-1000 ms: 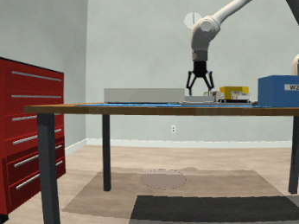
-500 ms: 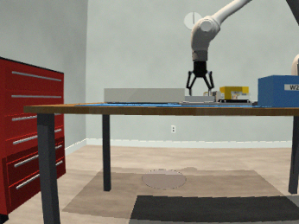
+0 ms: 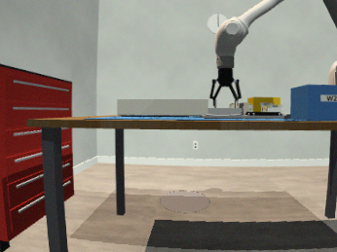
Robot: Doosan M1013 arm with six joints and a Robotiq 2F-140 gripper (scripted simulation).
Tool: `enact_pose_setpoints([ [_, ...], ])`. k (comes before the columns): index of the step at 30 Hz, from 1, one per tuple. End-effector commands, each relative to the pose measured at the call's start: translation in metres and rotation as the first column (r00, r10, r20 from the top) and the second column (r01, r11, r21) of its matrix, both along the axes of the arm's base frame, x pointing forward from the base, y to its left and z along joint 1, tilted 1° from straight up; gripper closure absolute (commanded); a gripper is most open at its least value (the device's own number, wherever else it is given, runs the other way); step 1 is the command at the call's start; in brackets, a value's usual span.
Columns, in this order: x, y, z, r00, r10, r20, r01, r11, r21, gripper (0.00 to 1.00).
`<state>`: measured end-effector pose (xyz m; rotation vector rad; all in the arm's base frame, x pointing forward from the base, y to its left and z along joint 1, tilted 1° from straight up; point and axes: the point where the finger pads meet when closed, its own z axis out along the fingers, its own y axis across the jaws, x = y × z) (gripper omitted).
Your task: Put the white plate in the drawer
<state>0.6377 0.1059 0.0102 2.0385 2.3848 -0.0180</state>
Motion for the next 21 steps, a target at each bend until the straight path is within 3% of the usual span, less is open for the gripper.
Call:
enact_pose_setpoints([
  [1,0.000,0.000,0.002,1.000,0.000,0.000,0.000,1.000,0.000,0.34],
  [21,0.000,0.000,0.026,1.000,0.000,0.000,0.000,1.000,0.000,0.34],
])
